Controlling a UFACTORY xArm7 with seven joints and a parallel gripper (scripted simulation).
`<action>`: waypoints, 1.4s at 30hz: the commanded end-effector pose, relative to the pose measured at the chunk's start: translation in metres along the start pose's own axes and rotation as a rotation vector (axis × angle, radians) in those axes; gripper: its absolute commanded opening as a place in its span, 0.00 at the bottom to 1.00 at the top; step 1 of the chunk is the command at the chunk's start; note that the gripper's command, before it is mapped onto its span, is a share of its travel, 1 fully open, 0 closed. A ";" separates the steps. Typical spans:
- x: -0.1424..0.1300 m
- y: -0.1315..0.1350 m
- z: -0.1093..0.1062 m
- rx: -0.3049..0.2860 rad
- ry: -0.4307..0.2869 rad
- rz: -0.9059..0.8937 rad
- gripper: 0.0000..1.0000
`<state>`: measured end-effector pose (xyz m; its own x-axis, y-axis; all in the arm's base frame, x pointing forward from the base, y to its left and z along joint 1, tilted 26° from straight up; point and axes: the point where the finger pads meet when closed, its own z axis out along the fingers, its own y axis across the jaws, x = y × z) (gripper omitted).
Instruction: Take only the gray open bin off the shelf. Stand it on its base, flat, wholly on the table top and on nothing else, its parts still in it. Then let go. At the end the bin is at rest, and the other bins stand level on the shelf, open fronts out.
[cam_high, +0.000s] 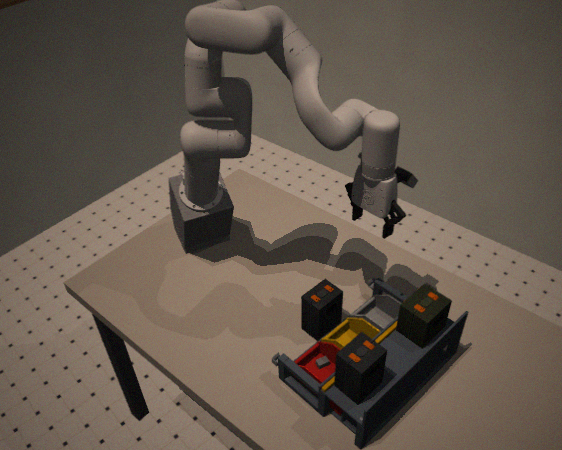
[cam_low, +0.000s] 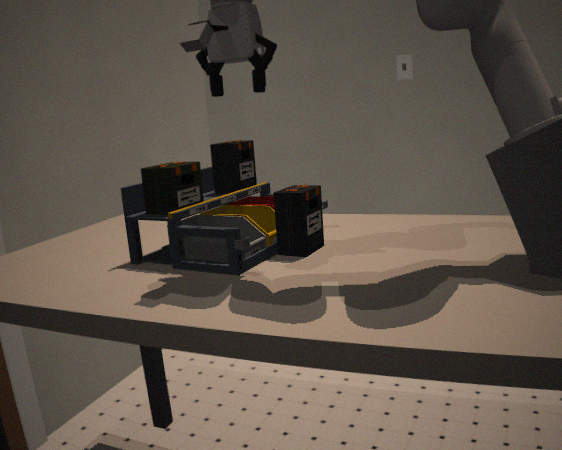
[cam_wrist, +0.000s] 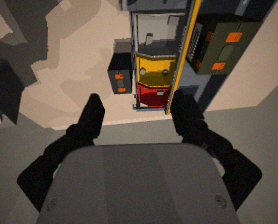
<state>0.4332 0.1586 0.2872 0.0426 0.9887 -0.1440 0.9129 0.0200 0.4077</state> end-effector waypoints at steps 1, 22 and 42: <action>0.000 0.001 0.019 -0.003 0.001 0.000 1.00; 0.000 0.000 0.103 -0.002 0.001 0.000 1.00; 0.000 -0.001 0.137 -0.002 0.001 0.000 1.00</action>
<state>0.4796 0.1371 0.1703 0.0358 0.9911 -0.1284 0.9111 0.0204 0.4116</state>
